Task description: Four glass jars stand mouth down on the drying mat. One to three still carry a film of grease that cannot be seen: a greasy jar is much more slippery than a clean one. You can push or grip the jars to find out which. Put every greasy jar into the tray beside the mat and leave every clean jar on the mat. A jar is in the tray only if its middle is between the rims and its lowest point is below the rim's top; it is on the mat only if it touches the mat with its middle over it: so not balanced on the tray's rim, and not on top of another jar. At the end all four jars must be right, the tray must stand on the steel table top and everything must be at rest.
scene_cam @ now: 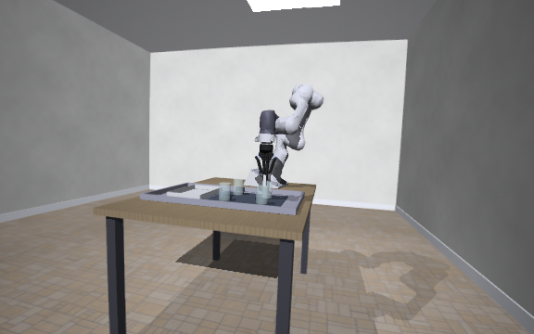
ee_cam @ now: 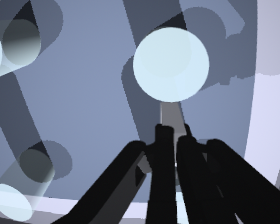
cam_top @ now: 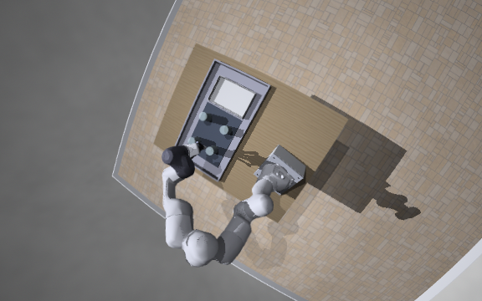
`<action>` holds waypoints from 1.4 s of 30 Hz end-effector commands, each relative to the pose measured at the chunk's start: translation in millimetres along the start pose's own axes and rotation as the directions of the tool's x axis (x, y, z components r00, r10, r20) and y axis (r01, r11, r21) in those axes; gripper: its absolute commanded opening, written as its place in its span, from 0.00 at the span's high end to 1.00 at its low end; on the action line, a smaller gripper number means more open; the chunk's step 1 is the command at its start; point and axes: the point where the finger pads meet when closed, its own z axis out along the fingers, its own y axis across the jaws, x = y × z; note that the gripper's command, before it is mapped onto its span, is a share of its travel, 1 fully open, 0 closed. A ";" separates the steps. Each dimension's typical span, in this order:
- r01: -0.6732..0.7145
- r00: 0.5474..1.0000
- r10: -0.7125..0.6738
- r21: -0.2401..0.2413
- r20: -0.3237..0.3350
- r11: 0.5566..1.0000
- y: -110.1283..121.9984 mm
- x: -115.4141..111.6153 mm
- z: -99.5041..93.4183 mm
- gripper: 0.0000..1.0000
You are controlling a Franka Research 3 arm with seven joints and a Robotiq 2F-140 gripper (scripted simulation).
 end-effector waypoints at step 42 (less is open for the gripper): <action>0.006 1.000 -0.006 0.000 0.005 1.000 1.0 4.1 -0.3 1.00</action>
